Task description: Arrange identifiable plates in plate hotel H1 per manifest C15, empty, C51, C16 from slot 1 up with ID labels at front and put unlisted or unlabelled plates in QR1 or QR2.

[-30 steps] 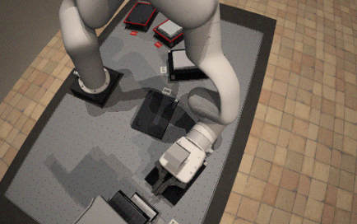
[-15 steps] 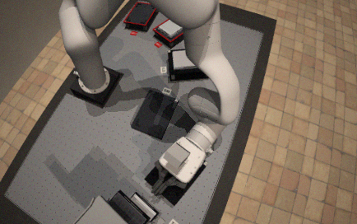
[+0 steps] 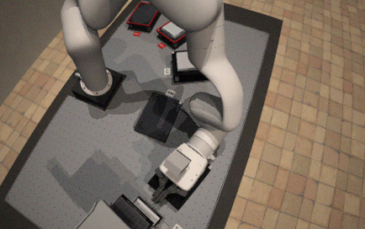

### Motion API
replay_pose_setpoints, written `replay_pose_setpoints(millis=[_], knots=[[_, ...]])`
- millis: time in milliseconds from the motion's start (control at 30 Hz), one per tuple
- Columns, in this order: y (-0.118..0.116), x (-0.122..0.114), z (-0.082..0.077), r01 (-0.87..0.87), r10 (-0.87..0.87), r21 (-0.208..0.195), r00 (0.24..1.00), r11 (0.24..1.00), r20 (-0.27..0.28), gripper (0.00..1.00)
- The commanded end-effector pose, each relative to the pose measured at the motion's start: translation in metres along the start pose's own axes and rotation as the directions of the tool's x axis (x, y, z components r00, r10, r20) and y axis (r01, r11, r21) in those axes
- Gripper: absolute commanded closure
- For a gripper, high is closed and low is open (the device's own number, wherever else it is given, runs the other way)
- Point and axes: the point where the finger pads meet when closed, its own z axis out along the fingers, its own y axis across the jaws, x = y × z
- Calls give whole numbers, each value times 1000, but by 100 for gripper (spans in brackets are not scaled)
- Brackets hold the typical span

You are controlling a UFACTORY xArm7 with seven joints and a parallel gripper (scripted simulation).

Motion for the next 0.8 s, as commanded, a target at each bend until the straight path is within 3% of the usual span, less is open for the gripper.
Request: replay_pose_setpoints(millis=[0,200,767], knots=[[-1,1,3,-3,3,0,1000,1000,1,100],[-1,1,12,-3,3,0,1000,1000,1,100],[-1,1,17,-3,3,0,1000,1000,1,100]])
